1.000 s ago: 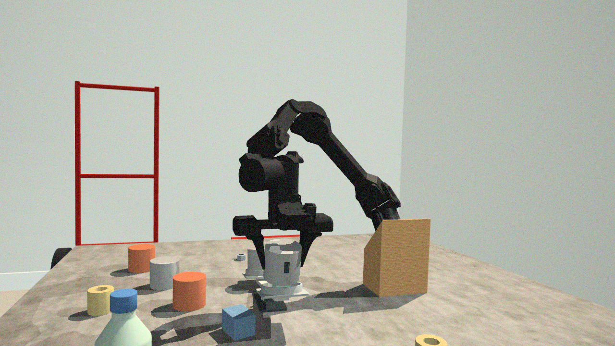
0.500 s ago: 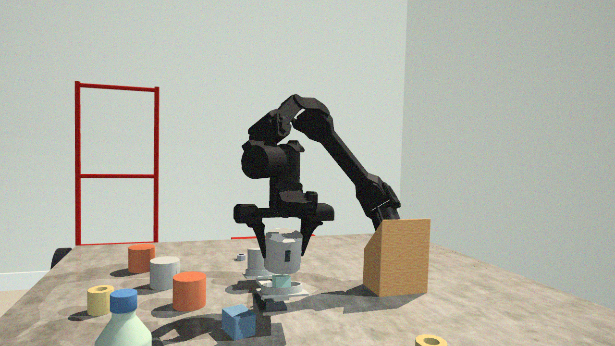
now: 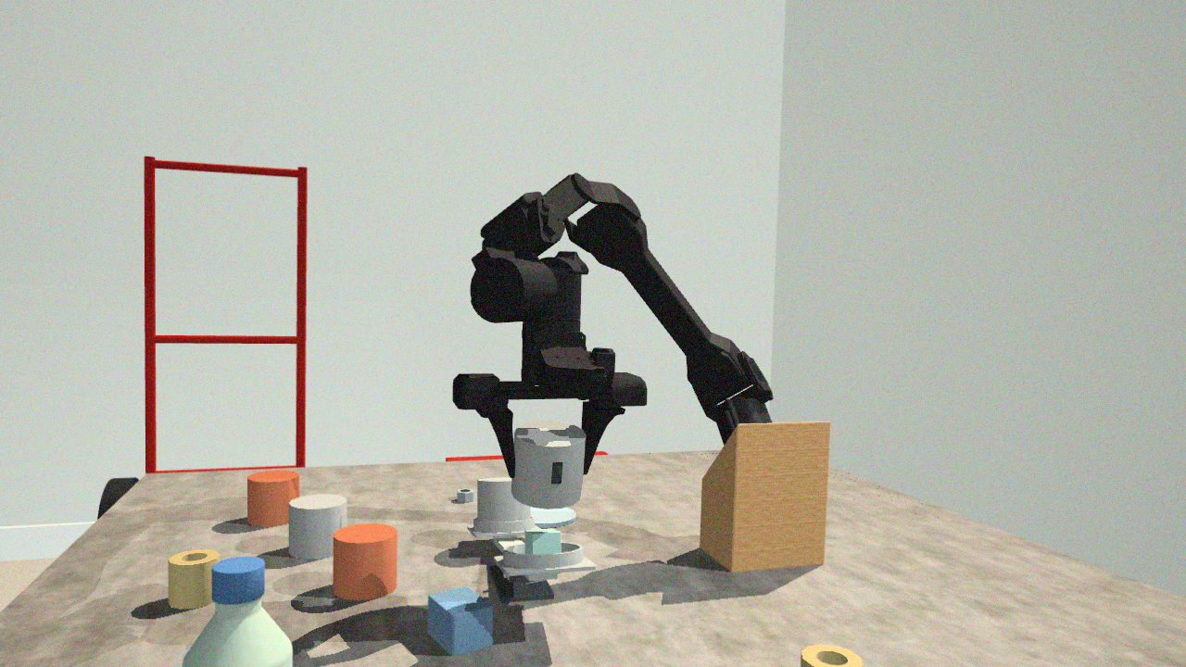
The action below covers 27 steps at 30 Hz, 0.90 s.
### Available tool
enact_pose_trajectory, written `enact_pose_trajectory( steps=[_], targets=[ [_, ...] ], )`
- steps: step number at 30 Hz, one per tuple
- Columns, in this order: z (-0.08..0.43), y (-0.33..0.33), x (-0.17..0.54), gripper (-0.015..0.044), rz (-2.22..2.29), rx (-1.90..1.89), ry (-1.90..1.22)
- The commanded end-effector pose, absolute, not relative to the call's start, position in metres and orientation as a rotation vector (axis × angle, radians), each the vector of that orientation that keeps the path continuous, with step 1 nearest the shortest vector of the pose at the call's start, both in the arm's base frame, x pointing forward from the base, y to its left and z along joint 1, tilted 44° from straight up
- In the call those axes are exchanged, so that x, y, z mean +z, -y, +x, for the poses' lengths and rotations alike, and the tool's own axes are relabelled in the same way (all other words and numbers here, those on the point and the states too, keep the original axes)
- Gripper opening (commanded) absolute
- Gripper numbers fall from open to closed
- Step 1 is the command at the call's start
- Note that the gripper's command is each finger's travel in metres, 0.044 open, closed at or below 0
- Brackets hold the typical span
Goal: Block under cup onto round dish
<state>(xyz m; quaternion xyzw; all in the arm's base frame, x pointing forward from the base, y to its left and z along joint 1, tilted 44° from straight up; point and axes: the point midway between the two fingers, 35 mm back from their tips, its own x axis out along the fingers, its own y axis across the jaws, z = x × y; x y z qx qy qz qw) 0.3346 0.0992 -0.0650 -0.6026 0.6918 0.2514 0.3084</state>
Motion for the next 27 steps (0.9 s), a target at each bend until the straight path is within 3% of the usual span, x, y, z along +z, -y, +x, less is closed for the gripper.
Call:
enact_pose_trajectory(
  steps=[1,27],
  targets=[
    [0.3355,-0.1053,-0.0598,0.0000,-1.588,0.661,-1.820],
    [0.3341,-0.1033,-0.0598,0.0000,-1.593,0.664,-1.829]
  ],
)
